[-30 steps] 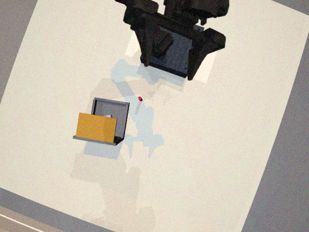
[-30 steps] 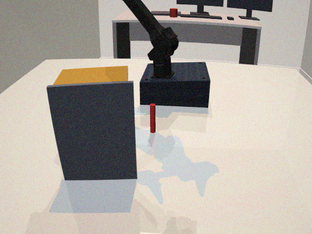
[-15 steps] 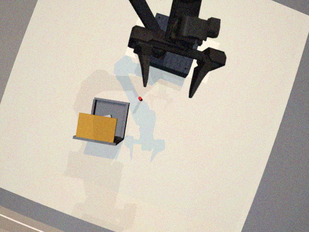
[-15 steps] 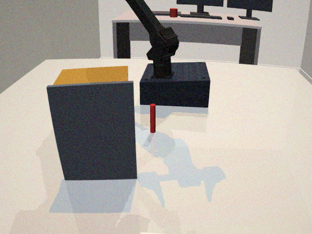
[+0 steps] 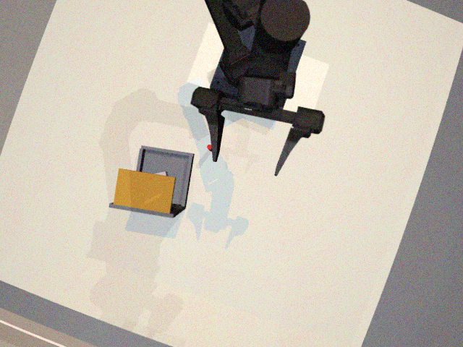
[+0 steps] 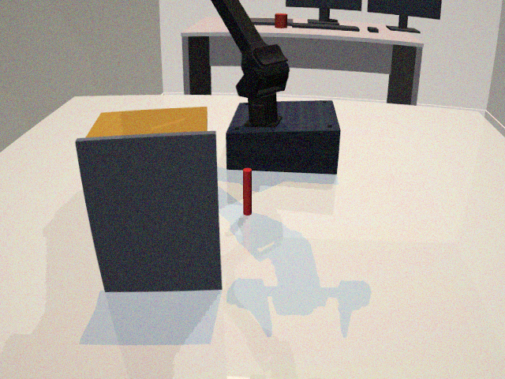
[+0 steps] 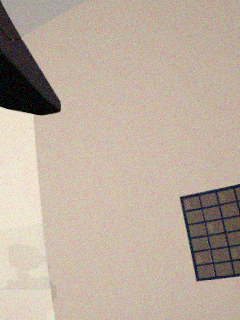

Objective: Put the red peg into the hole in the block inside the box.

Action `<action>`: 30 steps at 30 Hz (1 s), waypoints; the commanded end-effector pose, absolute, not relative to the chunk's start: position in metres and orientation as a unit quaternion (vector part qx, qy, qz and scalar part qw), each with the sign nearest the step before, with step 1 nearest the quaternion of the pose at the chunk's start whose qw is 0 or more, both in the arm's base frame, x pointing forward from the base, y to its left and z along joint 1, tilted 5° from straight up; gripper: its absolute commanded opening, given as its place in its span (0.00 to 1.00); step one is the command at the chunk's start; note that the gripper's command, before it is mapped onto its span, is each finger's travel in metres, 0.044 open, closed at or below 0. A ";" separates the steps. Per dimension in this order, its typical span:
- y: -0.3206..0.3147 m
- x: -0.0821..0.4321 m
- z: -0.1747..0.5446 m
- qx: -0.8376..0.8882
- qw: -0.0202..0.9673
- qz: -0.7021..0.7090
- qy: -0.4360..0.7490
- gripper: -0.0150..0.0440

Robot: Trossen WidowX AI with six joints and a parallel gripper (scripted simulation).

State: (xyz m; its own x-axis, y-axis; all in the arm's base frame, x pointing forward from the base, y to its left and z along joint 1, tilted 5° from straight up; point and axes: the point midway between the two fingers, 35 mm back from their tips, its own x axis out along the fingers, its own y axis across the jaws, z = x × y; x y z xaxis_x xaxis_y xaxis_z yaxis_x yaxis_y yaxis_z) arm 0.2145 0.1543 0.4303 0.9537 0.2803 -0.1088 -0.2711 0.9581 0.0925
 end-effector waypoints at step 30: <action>0.119 0.265 0.316 0.304 0.931 0.045 0.199 1.00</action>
State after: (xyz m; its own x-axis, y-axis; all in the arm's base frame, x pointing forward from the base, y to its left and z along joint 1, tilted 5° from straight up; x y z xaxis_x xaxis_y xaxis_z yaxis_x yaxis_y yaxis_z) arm 0.2616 0.1218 0.3303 0.9263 0.2066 -0.3150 -0.0029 0.8401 0.5425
